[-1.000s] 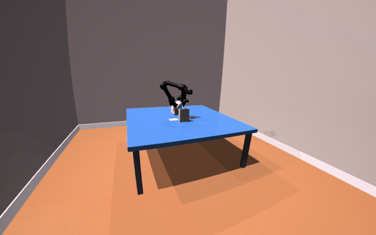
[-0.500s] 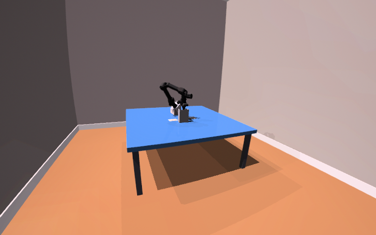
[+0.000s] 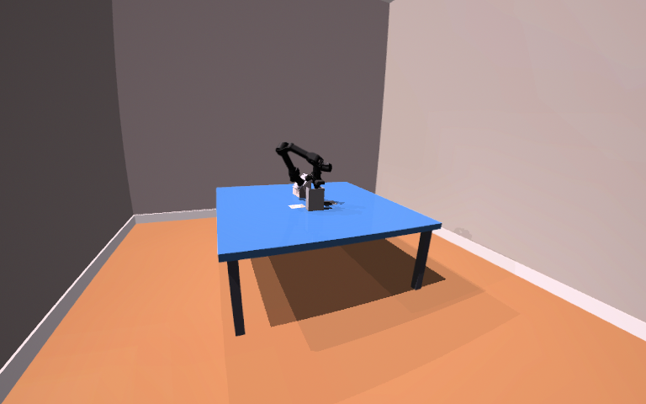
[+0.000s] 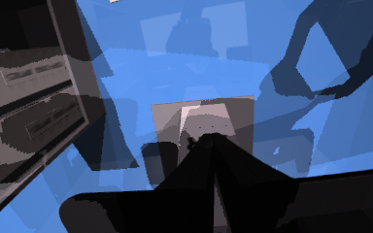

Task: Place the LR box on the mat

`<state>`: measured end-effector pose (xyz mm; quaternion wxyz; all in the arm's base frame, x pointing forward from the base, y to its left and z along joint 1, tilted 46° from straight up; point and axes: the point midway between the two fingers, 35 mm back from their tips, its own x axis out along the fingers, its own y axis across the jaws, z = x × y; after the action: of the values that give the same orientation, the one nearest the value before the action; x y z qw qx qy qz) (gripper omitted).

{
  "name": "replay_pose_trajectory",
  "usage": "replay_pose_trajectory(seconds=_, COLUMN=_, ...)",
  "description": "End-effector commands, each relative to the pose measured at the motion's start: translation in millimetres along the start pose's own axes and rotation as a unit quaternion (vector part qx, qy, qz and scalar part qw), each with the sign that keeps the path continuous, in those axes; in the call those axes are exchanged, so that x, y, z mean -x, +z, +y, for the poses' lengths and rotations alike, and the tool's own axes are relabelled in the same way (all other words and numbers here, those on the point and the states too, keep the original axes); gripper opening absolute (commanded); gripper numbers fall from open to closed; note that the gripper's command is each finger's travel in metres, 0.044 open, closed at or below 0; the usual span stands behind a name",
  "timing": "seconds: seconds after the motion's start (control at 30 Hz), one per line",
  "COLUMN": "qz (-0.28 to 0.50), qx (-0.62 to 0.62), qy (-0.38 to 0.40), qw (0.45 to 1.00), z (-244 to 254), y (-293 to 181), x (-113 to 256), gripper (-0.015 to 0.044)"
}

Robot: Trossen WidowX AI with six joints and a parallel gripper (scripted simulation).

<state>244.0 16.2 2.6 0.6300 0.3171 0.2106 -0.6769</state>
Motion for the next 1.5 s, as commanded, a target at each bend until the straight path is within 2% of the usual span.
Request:
replay_pose_trajectory(seconds=0.0, qz=0.004, qx=-0.004, qy=0.002, qw=1.0, z=2, y=-8, x=2, gripper=0.0)
replay_pose_trajectory(seconds=0.4, qz=0.004, qx=-0.004, qy=0.002, qw=1.0, z=1, y=-26, x=2, gripper=0.0)
replay_pose_trajectory(seconds=0.73, qz=0.0, qx=0.0, qy=0.0, qw=1.0, z=0, y=-21, x=0, gripper=0.0)
replay_pose_trajectory(seconds=0.8, qz=0.005, qx=-0.001, qy=0.017, qw=1.0, z=0, y=-21, x=8, gripper=0.0)
replay_pose_trajectory(seconds=0.97, qz=0.043, qx=-0.009, qy=0.121, qw=0.992, z=-7, y=-24, x=59, gripper=0.0)
replay_pose_trajectory(seconds=1.47, qz=0.044, qx=-0.006, qy=0.112, qw=0.993, z=-4, y=-26, x=57, gripper=0.0)
